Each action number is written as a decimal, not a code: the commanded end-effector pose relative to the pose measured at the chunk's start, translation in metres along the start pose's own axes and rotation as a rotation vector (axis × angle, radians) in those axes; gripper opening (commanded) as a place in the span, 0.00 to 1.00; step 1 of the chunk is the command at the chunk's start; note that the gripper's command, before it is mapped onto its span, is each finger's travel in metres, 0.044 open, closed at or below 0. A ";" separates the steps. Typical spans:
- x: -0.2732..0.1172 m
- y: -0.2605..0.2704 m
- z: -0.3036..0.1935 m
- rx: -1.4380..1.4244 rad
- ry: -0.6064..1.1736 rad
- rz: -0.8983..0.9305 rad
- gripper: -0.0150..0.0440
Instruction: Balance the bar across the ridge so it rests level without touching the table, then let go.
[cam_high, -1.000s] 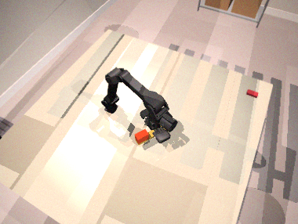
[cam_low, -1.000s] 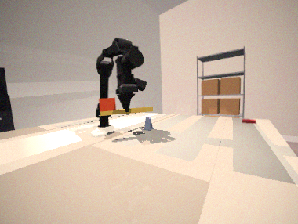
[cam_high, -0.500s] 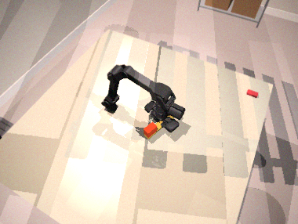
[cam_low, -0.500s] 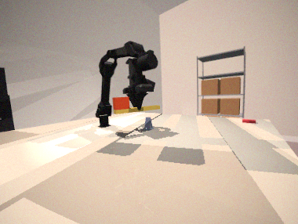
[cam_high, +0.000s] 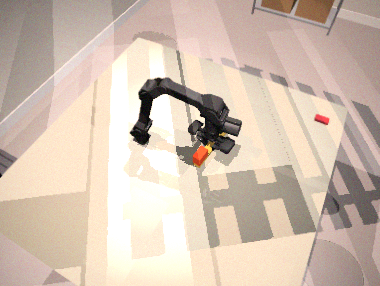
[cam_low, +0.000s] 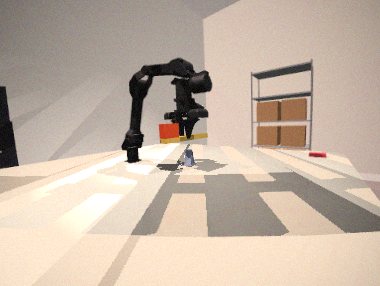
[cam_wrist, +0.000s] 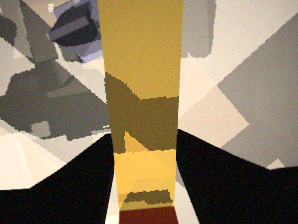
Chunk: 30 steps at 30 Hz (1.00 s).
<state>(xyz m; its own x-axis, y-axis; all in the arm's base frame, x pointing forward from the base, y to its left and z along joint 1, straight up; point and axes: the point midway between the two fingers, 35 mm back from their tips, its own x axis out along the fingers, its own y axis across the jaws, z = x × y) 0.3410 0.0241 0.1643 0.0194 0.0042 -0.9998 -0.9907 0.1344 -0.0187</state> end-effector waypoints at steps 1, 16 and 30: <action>-0.003 0.005 0.014 -0.060 0.000 -0.010 0.25; -0.003 0.034 0.065 -0.265 -0.004 -0.008 0.25; 0.001 0.056 0.087 -0.367 -0.006 -0.007 0.25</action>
<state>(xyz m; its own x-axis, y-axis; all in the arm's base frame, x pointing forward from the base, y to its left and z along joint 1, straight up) 0.2988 0.1174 0.1636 0.0196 0.0089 -0.9998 -0.9752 -0.2203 -0.0211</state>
